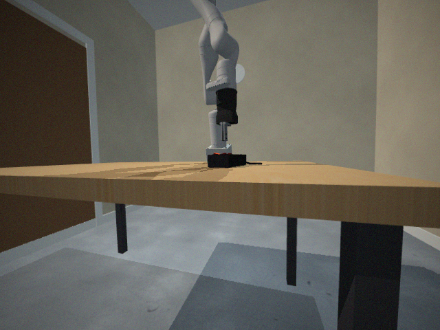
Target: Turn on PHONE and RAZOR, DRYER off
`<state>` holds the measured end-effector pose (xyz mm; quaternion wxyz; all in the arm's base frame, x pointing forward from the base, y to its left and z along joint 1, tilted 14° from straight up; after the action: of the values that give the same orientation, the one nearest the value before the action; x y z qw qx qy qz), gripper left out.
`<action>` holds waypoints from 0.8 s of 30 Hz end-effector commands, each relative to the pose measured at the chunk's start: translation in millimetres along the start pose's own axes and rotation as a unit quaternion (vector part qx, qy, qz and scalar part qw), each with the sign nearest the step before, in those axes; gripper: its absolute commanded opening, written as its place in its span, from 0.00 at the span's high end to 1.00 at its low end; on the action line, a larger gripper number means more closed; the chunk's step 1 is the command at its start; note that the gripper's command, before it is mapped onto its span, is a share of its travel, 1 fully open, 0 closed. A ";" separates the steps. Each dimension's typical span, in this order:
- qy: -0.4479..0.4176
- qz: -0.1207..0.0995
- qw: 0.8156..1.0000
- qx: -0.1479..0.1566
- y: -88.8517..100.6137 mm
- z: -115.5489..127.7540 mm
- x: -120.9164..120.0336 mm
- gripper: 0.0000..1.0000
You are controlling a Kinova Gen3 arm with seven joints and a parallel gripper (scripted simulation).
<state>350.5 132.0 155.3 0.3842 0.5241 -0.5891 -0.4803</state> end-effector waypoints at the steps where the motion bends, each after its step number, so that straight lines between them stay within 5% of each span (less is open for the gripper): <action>1: 0.001 0.001 1.000 -0.002 -3.2 1.3 -0.4 1.00; 24: 0.001 0.001 1.000 -0.002 -27.2 1.1 -0.3 1.00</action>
<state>357.2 131.7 131.8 0.3834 0.5239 -0.5895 -0.4806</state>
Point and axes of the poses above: the point where the finger pads meet when closed, its own y axis back along the fingers, its own x axis across the jaws, z = x × y, the point moved 5 cm from there along y, back along the fingers, and after that the axes turned 2 degrees about y, right-handed, at the moved point
